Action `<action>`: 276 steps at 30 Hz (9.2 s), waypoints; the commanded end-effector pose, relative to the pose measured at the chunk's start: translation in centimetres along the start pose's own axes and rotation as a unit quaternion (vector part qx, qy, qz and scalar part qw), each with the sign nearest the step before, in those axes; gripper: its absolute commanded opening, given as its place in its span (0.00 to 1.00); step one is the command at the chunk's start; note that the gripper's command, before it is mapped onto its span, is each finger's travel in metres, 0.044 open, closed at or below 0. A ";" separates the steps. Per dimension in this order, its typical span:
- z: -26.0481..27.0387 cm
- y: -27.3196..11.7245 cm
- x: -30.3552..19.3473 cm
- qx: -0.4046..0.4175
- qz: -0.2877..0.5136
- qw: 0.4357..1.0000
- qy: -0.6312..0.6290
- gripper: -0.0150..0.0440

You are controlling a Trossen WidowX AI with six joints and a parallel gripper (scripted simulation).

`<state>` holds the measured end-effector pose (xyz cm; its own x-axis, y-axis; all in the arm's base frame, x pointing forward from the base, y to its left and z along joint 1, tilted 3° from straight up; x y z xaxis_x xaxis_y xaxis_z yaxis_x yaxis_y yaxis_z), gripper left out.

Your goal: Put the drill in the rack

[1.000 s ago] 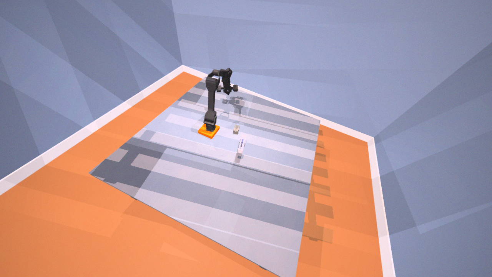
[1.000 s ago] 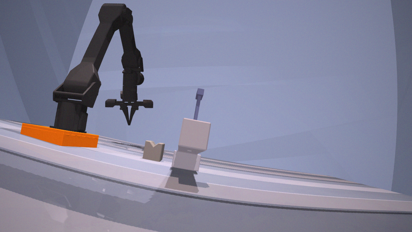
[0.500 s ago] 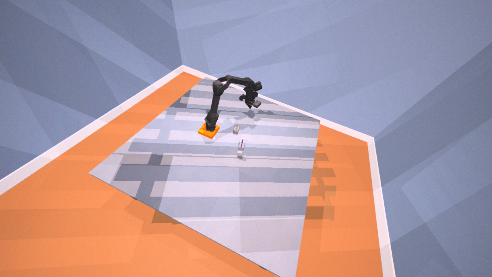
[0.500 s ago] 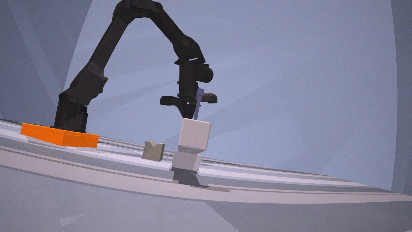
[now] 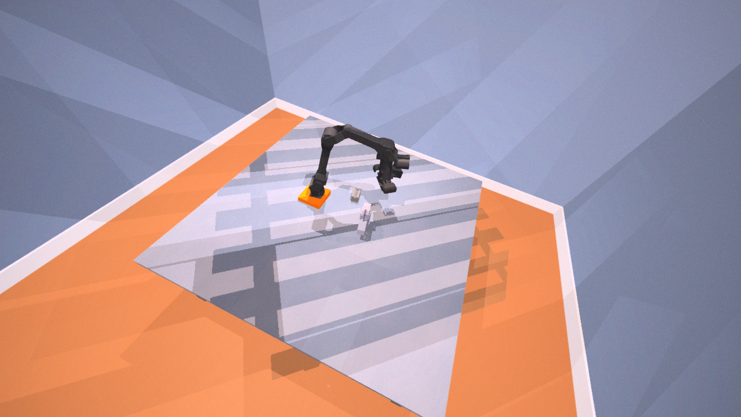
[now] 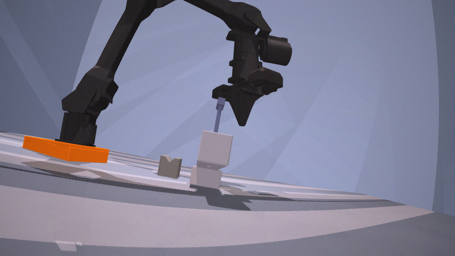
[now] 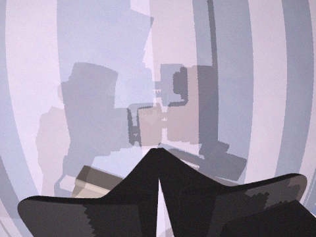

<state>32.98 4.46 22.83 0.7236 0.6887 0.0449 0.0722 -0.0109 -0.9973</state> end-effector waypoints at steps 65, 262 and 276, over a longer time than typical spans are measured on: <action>-9.6 0.8 -15.0 0.031 0.042 0.973 0.226 0.25; 2.5 11.1 -5.3 0.053 0.002 0.848 -0.528 0.25; 4.1 11.3 -3.9 0.053 0.001 0.848 -0.528 0.25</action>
<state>28.12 4.18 11.21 -0.3005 0.9536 0.0198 -0.0326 0.0105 -0.9994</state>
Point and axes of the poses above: the point midway between the two fingers, 35 mm back from their tips, its own y axis out along the fingers, its own z axis across the jaws, x = y × z, the point moved 10 cm from there along -y, back along the fingers, and after that the axes turned 15 degrees about -y, right-handed, at the moved point
